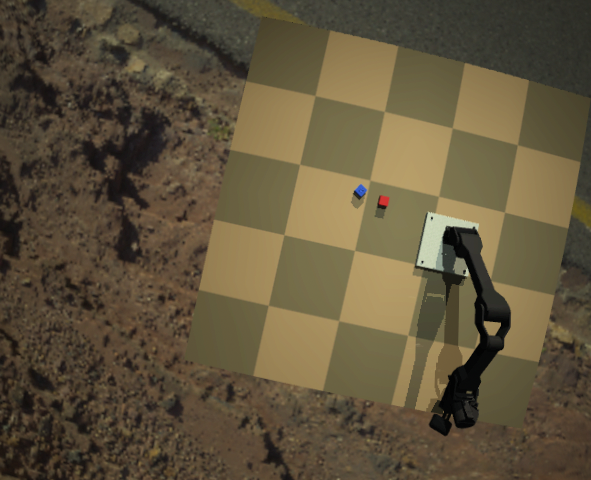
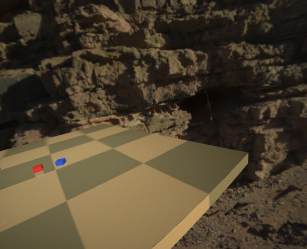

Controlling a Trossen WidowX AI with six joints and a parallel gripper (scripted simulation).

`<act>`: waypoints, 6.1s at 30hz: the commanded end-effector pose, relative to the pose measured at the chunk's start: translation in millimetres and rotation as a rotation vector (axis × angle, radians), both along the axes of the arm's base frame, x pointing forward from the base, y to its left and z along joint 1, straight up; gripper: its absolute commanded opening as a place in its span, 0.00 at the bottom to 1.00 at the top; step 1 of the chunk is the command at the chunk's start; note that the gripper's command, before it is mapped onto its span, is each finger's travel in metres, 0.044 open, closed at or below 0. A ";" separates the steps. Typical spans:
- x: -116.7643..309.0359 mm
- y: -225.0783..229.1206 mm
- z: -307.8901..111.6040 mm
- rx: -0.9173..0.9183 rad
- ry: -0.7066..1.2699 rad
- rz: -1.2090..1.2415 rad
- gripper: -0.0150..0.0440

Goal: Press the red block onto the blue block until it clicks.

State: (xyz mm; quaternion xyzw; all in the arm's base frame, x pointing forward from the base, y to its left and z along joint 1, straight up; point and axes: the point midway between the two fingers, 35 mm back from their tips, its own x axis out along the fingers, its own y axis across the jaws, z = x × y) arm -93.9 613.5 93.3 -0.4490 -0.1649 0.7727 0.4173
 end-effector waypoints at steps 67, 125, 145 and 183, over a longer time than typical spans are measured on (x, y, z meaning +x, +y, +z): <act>369.7 -680.4 -15.4 -0.612 1.142 -2.446 1.00; 379.4 -683.3 -22.8 -0.611 1.141 -2.446 0.25; 377.1 -684.1 59.6 -0.611 1.141 -2.446 0.25; 460.5 -698.7 -18.0 -0.302 1.477 -2.870 0.25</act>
